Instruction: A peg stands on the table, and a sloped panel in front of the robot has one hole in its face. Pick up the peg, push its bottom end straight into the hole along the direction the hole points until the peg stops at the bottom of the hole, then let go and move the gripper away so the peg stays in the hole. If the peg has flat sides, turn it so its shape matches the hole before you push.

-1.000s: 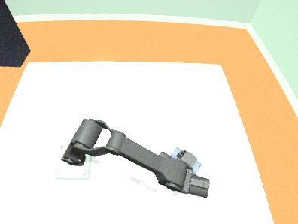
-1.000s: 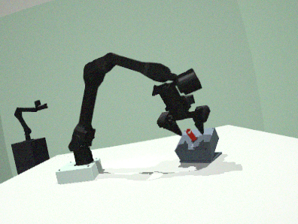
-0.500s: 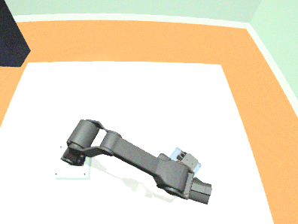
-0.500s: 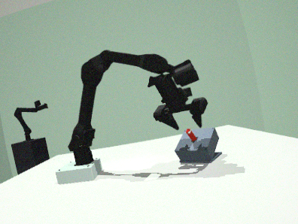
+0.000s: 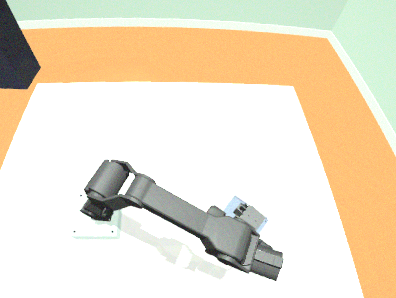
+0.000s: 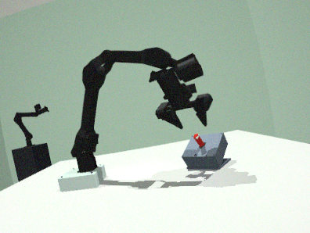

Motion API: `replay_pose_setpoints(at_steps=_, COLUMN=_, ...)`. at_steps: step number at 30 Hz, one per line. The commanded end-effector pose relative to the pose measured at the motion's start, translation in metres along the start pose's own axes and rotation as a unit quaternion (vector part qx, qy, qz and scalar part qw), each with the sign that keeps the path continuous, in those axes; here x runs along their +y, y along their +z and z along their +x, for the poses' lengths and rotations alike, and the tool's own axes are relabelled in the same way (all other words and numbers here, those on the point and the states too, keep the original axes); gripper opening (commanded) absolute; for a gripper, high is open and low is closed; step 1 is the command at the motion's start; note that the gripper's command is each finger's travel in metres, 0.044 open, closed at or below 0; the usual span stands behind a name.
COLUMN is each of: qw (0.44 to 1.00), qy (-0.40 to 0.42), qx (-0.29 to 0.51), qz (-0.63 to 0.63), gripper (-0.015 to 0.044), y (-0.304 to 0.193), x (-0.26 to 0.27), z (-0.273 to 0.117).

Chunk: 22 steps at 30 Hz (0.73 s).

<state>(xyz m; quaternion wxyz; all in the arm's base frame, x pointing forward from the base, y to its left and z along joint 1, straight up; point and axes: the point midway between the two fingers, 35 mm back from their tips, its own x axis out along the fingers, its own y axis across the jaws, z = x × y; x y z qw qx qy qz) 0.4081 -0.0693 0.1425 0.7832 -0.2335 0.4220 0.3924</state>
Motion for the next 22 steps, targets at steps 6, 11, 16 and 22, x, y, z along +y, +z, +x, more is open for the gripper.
replay_pose_setpoints(at_steps=6, qw=1.000, qy=0.000, qx=-0.003, qz=-0.001, gripper=0.0440, y=0.000, x=-0.001, z=-0.017)
replay_pose_setpoints(at_steps=11, qw=1.000, qy=0.000, qx=-0.002, qz=-0.001, gripper=0.0440, y=-0.001, x=0.000, z=-0.025)
replay_pose_setpoints(at_steps=16, qw=1.000, qy=0.000, qx=-0.002, qz=-0.001, gripper=0.0440, y=-0.001, x=0.000, z=-0.032)
replay_pose_setpoints(at_steps=22, qw=1.000, qy=0.000, qx=-0.002, qz=0.000, gripper=0.0440, y=-0.001, x=0.000, z=-0.038)
